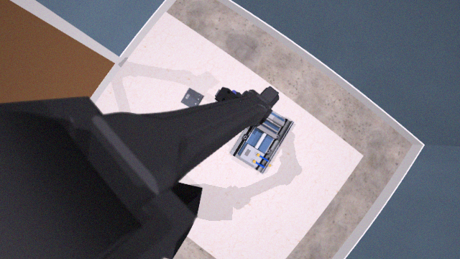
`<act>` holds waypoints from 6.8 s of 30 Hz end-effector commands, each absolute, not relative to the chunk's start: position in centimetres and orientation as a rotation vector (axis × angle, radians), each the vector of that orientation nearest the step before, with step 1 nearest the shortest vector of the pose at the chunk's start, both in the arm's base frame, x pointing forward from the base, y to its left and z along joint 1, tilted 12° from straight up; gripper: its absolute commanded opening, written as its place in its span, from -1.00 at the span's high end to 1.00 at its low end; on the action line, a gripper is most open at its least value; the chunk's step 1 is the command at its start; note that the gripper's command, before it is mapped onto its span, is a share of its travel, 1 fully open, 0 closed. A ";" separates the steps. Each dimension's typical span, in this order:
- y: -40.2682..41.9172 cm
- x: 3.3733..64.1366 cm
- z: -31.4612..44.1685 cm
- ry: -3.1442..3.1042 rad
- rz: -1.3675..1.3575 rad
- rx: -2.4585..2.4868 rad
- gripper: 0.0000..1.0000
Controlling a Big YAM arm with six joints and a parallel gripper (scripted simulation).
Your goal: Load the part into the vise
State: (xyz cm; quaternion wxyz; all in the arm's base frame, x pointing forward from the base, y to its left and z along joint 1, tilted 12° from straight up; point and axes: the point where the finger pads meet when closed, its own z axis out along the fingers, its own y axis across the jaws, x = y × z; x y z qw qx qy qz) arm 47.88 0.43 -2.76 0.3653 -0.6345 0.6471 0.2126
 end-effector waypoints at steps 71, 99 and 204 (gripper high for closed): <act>0.9 50.4 -6.6 1.643 0.526 -1.633 1.00; 1.0 50.3 -6.6 1.645 0.529 -1.632 1.00; 1.1 49.9 -7.5 1.655 0.542 -1.631 -0.62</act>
